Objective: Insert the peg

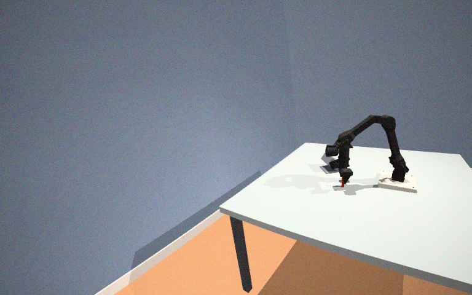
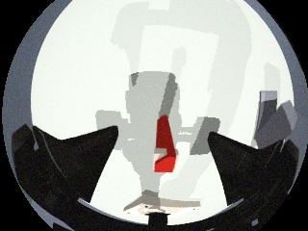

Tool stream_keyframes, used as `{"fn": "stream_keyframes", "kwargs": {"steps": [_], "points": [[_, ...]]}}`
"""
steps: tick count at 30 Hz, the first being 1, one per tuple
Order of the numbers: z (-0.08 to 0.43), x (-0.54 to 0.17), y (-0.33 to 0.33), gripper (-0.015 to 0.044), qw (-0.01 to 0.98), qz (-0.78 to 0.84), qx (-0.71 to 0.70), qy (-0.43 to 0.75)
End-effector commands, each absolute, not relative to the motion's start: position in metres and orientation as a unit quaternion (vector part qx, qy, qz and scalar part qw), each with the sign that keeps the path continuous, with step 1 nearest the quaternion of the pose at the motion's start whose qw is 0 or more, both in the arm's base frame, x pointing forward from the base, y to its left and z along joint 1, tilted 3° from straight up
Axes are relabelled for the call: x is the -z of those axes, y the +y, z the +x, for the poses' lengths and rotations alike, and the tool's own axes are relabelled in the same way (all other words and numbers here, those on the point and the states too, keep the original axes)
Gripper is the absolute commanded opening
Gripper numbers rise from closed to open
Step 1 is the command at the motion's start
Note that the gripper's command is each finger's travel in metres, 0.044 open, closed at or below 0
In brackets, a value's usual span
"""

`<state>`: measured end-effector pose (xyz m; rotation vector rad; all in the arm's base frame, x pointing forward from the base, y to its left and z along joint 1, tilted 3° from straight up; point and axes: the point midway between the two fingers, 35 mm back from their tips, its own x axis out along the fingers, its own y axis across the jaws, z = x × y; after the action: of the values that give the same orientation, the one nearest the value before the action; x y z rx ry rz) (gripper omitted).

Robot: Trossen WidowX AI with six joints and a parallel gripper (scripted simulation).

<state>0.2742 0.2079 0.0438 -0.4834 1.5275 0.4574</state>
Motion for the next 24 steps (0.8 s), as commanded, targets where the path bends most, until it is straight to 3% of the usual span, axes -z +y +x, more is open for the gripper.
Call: {"fn": "stream_keyframes", "kwargs": {"steps": [1, 2, 18, 24], "points": [[0.2718, -0.0393, 0.2073, 0.0440, 0.669, -0.212, -0.203, 0.682], [0.2719, -0.0393, 0.2072, 0.0440, 0.669, -0.212, -0.203, 0.682], [0.2740, -0.0427, 0.2078, 0.0020, 0.672, -0.215, -0.203, 0.679], [0.2740, -0.0427, 0.2078, 0.0000, 0.672, -0.215, -0.203, 0.679]]}}
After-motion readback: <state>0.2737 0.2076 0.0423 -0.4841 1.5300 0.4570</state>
